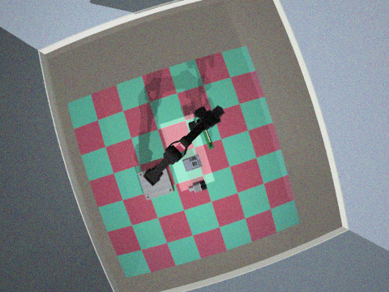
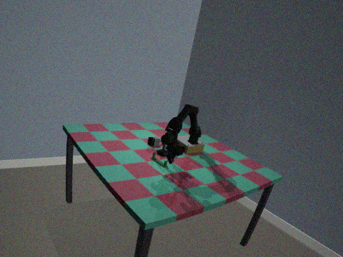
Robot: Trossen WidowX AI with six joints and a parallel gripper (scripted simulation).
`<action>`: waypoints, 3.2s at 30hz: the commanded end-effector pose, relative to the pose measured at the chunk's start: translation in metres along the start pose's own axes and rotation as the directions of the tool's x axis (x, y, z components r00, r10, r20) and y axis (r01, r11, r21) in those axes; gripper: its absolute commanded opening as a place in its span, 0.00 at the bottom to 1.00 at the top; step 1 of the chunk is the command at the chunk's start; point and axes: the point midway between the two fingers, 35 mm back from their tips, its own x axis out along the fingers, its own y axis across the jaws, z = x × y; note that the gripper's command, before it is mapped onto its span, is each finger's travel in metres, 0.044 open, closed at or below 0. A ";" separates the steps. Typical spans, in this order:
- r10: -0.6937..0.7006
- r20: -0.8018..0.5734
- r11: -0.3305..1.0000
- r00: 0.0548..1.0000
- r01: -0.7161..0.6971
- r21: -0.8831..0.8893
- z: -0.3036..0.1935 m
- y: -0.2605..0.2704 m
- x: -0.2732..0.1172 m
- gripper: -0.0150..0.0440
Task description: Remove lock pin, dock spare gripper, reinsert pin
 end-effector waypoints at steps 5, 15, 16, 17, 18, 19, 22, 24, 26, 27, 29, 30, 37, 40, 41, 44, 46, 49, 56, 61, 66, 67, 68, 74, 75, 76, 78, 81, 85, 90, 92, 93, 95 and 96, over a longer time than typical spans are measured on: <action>0.000 0.000 1.000 1.000 0.000 -0.004 -0.002 0.001 0.013 0.25; -0.005 0.002 1.000 1.000 0.005 -0.005 -0.003 0.000 0.022 0.25; -0.005 0.002 1.000 1.000 0.005 -0.005 -0.003 0.000 0.022 0.25; -0.005 0.002 1.000 1.000 0.005 -0.005 -0.003 0.000 0.022 0.25; -0.005 0.002 1.000 1.000 0.005 -0.005 -0.003 0.000 0.022 0.25; -0.005 0.002 1.000 1.000 0.005 -0.005 -0.003 0.000 0.022 0.25; -0.005 0.002 1.000 1.000 0.005 -0.005 -0.003 0.000 0.022 0.25; -0.005 0.002 1.000 1.000 0.005 -0.005 -0.003 0.000 0.022 0.25; -0.005 0.002 1.000 1.000 0.005 -0.005 -0.003 0.000 0.022 0.25; -0.005 0.002 1.000 1.000 0.005 -0.005 -0.003 0.000 0.022 0.25; -0.006 0.003 1.000 1.000 0.006 -0.002 -0.003 0.000 0.021 0.34; -0.006 0.003 1.000 1.000 0.006 -0.002 -0.003 0.000 0.021 0.39; -0.006 0.003 1.000 1.000 0.006 -0.002 -0.003 0.000 0.021 0.59; -0.006 0.003 1.000 1.000 0.006 -0.002 -0.003 0.000 0.018 0.59; -0.006 0.003 1.000 1.000 0.006 -0.002 -0.002 0.001 0.015 0.59; -0.001 0.001 1.000 1.000 0.001 -0.001 -0.002 0.002 0.007 0.59; 0.005 -0.002 1.000 1.000 -0.005 0.000 -0.002 0.004 0.004 0.59; 0.010 -0.004 1.000 1.000 -0.010 0.001 -0.002 0.006 -0.003 0.59; 0.019 -0.008 1.000 1.000 -0.019 0.002 -0.001 0.010 -0.020 0.59; 0.027 -0.011 1.000 1.000 -0.027 0.004 -0.001 0.013 -0.031 0.59; 0.034 -0.014 0.999 0.999 -0.034 0.005 0.000 0.015 -0.043 0.59; 0.036 -0.015 0.999 0.999 -0.036 0.005 0.000 0.016 -0.045 0.59; 0.037 -0.016 0.999 0.999 -0.037 0.006 0.000 0.017 -0.048 0.59; 0.042 -0.018 0.999 0.999 -0.042 0.006 -0.001 0.017 -0.044 0.77; 0.042 -0.018 0.999 0.999 -0.042 0.006 -0.001 0.017 -0.044 0.82; 0.039 -0.017 0.999 0.999 -0.039 0.006 -0.002 0.017 -0.046 0.77; 0.010 -0.012 1.000 1.000 -0.010 0.000 -0.016 0.013 -0.064 0.68; -0.055 -0.008 0.998 0.998 0.055 -0.011 -0.048 0.009 -0.103 0.56; -0.070 -0.009 0.997 0.998 0.070 -0.014 -0.055 0.009 -0.111 0.56; -0.070 -0.009 0.997 0.998 0.070 -0.014 -0.055 0.009 -0.111 0.56; -0.070 -0.009 0.997 0.998 0.070 -0.014 -0.056 0.008 -0.104 0.56; -0.070 -0.009 0.997 0.998 0.070 -0.014 -0.056 0.007 -0.098 0.56; -0.070 -0.008 0.997 0.998 0.070 -0.014 -0.058 0.004 -0.080 0.56; -0.070 -0.008 0.997 0.998 0.070 -0.014 -0.059 0.003 -0.070 0.56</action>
